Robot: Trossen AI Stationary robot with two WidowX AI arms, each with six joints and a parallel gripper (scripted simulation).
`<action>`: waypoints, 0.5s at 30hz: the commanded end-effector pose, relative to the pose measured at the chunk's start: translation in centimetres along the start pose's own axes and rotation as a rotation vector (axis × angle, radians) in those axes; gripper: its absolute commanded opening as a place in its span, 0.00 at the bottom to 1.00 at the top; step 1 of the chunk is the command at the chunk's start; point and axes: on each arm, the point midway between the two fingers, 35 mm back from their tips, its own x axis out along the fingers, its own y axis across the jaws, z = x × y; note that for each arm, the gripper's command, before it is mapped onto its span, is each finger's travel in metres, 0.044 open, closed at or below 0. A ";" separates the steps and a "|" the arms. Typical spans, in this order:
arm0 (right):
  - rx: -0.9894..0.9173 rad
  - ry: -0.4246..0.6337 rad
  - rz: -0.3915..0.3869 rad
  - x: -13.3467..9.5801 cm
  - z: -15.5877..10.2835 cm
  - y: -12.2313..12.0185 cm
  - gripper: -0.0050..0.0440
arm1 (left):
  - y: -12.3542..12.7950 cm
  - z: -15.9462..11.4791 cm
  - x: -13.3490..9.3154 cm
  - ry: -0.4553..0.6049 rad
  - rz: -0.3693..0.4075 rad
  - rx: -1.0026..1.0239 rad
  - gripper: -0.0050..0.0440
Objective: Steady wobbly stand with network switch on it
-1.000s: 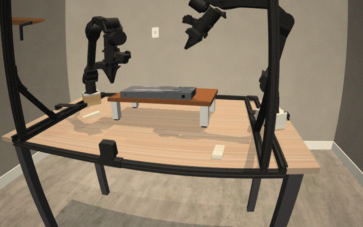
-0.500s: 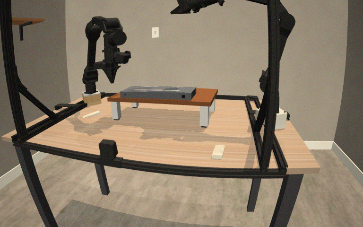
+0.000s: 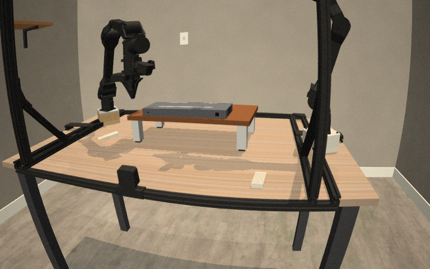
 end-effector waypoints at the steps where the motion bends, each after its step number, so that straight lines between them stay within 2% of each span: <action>1: 0.005 -0.028 -0.007 0.7 0.9 -0.2 0.10 | 0.0 0.0 0.0 0.000 0.000 0.000 0.10; 3: 0.002 -0.047 -0.005 -0.1 1.4 -0.1 0.10 | 0.0 0.0 0.0 0.000 0.000 0.000 0.10; 8: 0.011 -0.282 -0.028 -1.5 8.1 -0.8 0.10 | 0.0 0.0 0.0 0.000 0.000 0.000 0.10; 13: 0.021 -0.518 -0.048 -4.2 14.5 -1.4 0.10 | 0.0 0.0 0.0 0.000 0.000 0.000 0.10; 15: 0.021 -0.518 -0.048 -4.2 14.5 -1.4 0.10 | 0.0 0.0 0.0 0.000 0.000 0.000 0.10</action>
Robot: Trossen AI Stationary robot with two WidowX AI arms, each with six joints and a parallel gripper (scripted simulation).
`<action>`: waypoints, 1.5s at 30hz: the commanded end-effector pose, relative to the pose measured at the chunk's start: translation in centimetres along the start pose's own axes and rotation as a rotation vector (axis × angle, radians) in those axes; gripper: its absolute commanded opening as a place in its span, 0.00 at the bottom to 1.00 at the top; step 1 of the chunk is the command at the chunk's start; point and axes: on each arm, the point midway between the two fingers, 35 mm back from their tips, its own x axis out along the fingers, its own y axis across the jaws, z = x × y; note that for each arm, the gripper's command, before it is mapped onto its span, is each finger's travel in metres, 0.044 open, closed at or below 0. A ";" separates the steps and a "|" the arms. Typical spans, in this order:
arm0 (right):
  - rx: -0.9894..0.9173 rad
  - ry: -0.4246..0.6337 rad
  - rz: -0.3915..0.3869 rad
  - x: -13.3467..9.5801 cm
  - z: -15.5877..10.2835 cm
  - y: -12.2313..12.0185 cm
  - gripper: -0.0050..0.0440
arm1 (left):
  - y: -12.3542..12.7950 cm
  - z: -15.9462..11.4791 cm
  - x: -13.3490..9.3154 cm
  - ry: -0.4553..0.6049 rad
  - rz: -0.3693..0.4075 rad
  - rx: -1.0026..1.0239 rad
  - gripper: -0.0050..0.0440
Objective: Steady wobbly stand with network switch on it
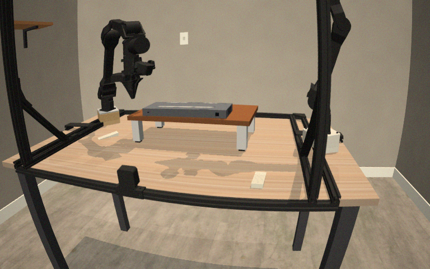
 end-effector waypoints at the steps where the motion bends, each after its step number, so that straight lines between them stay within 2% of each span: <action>1: 0.006 -0.079 -0.011 0.7 2.5 -0.3 0.10 | 0.0 0.0 0.0 0.000 0.000 0.000 0.10; 4: 0.006 -0.079 -0.011 0.7 2.5 -0.3 0.10 | 0.0 0.0 0.0 0.000 0.000 0.000 0.10; 5: 0.003 -0.099 -0.009 -0.2 3.2 -0.2 0.10 | 0.0 0.0 0.0 0.000 0.000 0.000 0.10; 10: 0.014 -0.333 -0.026 -1.1 9.9 -0.7 0.10 | 0.0 0.0 0.0 0.000 0.000 0.000 0.10; 15: 0.026 -0.567 -0.039 -3.4 16.1 -1.2 0.10 | 0.0 0.0 0.0 0.000 0.000 0.000 0.10; 21: 0.026 -0.567 -0.039 -3.4 16.1 -1.2 0.10 | 0.0 0.0 0.0 0.000 0.000 0.000 0.10; 22: 0.022 -0.588 -0.038 -4.5 16.7 -1.2 0.10 | 0.0 0.0 0.0 0.000 0.000 0.000 0.10; 27: 0.036 -0.822 -0.049 -7.5 22.2 -1.6 0.10 | 0.0 0.0 0.0 0.000 0.000 0.000 0.10; 32: 0.051 -1.057 -0.055 -11.5 26.7 -1.9 0.10 | 0.0 0.0 0.0 0.000 0.000 0.000 0.10; 38: 0.051 -1.057 -0.055 -11.5 26.7 -1.9 0.10 | 0.0 0.0 0.0 0.000 0.000 0.000 0.10; 39: 0.008 -1.038 -0.069 -12.2 26.5 -1.8 0.10 | 0.0 0.0 0.0 0.000 0.000 0.000 0.10; 45: -0.202 -1.036 -0.158 -11.8 26.6 -2.3 0.10 | 0.0 0.0 0.0 0.000 0.000 0.000 0.10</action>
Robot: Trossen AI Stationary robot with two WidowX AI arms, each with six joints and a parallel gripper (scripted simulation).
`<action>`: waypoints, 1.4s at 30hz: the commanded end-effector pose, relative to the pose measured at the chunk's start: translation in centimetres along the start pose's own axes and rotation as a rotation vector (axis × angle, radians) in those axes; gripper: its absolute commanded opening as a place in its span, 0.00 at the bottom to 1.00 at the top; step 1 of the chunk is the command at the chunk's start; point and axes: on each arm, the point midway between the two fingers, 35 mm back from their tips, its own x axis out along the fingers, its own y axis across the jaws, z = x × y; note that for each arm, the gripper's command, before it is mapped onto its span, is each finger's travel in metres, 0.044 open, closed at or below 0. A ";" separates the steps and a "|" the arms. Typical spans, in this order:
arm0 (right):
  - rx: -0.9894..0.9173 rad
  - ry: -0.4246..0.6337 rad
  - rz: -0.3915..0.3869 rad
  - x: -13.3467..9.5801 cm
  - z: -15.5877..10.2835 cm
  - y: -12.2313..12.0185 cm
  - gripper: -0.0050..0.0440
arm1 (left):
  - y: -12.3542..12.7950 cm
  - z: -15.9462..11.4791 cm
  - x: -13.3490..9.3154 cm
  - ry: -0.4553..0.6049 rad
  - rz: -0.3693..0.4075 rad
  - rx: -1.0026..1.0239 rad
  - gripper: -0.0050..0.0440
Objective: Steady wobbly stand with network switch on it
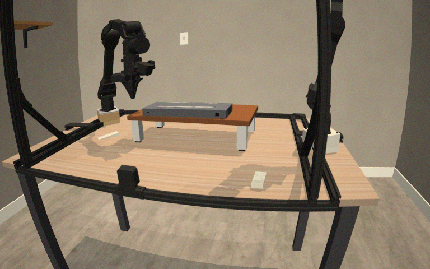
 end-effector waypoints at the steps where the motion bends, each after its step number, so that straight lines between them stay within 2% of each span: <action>1: -0.141 -0.008 0.024 0.2 -0.1 -0.3 0.10 | 0.0 0.0 0.0 0.000 0.000 0.000 0.10; 4: -0.249 -0.013 0.037 0.4 -0.2 -0.6 0.10 | 0.0 0.0 0.0 0.000 0.000 0.000 0.10; 10: -0.249 -0.013 0.037 0.4 -0.2 -0.6 0.10 | 0.0 0.0 0.0 0.000 0.000 0.000 0.10; 15: -0.274 0.280 0.016 -1.9 -9.1 -2.0 0.10 | 0.0 0.0 0.0 0.000 0.000 0.000 0.10; 17: -0.293 0.397 0.017 -3.1 -11.8 -2.5 0.10 | 0.0 0.0 0.0 0.000 0.000 0.000 0.10; 21: -0.327 0.632 0.023 -6.6 -17.8 -3.8 0.10 | 0.0 0.0 0.0 0.000 0.000 0.000 0.10; 22: -0.327 0.632 0.023 -7.2 -19.0 -4.0 0.10 | 0.0 0.0 0.0 0.000 0.000 0.000 0.10; 28: -0.325 0.642 0.024 -7.5 -19.0 -4.1 0.10 | 0.0 0.0 0.0 0.000 0.000 0.000 0.10; 34: -0.362 0.972 0.039 -14.7 -26.5 -5.9 0.10 | 0.0 0.0 0.0 0.000 0.000 0.000 0.10; 38: -0.378 1.191 0.056 -19.6 -29.7 -6.8 0.10 | 0.0 0.0 0.0 0.000 0.000 0.000 0.10; 39: -0.378 1.191 0.056 -20.4 -30.3 -7.0 0.10 | 0.0 0.0 0.0 0.000 0.000 0.000 0.10; 42: -0.378 1.191 0.056 -20.4 -30.3 -7.0 0.10 | 0.0 0.0 0.0 0.000 0.000 0.000 0.10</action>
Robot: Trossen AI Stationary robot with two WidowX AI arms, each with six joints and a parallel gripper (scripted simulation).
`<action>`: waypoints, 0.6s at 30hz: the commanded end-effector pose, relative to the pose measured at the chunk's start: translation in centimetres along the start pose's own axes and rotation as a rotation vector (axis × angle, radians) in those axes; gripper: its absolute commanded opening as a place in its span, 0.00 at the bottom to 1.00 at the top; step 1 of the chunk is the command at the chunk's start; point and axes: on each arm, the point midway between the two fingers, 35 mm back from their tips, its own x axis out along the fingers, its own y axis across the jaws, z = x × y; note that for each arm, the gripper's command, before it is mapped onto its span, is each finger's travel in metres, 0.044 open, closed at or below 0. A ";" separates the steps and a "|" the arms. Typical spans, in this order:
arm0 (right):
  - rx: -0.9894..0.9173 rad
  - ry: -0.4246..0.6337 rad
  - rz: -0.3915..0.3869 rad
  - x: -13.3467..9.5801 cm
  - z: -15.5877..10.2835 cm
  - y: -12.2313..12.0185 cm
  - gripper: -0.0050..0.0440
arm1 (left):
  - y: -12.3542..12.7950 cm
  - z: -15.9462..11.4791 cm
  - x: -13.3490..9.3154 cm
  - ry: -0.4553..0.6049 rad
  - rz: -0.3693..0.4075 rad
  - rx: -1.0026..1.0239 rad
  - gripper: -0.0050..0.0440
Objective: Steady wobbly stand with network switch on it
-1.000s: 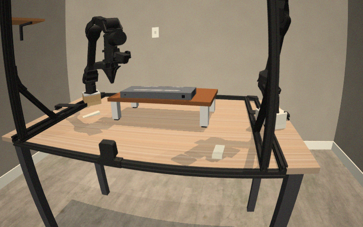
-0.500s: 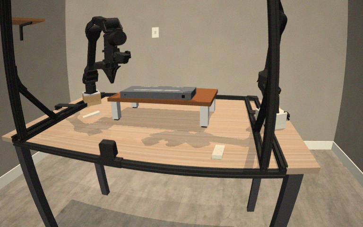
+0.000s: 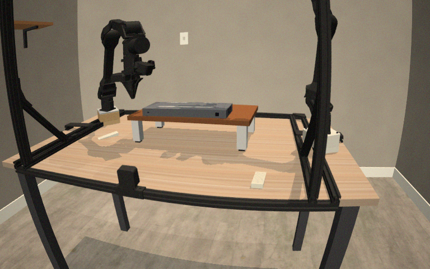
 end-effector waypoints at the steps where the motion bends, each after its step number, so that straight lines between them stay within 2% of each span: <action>1: -0.010 0.045 0.010 0.2 -1.8 0.4 0.10 | 0.0 0.0 0.0 0.000 0.000 0.000 0.10; 3: -0.007 0.051 0.011 0.2 -1.6 0.3 0.10 | 0.0 0.0 0.0 0.000 0.000 0.000 0.10; 8: -0.041 0.307 0.071 0.0 -9.7 1.9 0.10 | 0.0 0.0 0.0 0.000 0.000 0.000 0.10; 13: -0.072 0.560 0.140 -1.7 -17.1 3.3 0.10 | 0.0 0.0 0.0 0.000 0.000 0.000 0.10; 18: -0.072 0.560 0.140 -1.8 -17.4 3.3 0.10 | 0.0 0.0 0.0 0.000 0.000 0.000 0.10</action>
